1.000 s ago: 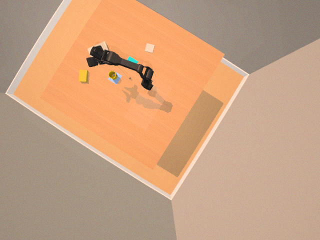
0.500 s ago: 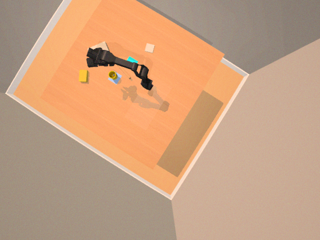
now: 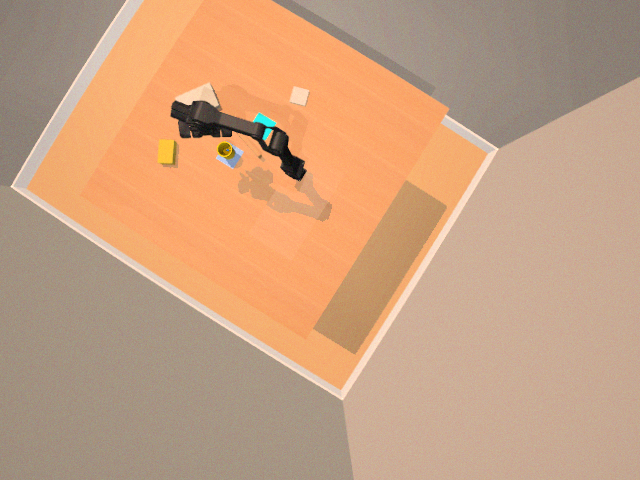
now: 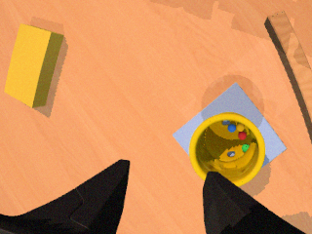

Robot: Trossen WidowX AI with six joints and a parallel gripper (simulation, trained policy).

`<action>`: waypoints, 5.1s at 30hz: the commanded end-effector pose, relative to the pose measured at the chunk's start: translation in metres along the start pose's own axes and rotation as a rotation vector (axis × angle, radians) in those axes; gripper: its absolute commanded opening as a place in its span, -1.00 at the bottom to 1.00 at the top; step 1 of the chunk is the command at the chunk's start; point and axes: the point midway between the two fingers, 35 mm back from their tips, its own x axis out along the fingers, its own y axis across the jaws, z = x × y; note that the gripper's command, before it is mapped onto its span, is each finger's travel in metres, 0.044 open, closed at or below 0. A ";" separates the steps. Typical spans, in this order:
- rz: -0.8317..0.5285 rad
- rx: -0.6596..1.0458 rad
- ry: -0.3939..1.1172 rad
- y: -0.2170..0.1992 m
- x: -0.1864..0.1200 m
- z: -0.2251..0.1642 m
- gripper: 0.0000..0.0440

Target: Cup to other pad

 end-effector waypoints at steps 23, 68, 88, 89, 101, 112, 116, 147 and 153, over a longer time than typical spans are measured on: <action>-0.386 0.056 0.087 -0.050 0.063 -0.019 -0.22; -0.518 -0.011 0.117 -0.104 0.137 -0.031 -0.98; -0.429 0.166 0.059 -0.106 0.074 0.000 -1.00; -0.425 0.176 0.055 -0.106 0.073 0.002 -1.00; -0.370 0.285 -0.005 -0.117 0.061 0.035 -1.00; -0.336 0.371 -0.056 -0.137 0.056 0.062 -1.00; -0.329 0.399 -0.070 -0.146 0.057 0.069 -1.00; -0.312 0.537 -0.128 -0.212 0.089 0.076 -0.99; -0.320 0.552 -0.127 -0.225 0.098 0.069 -0.93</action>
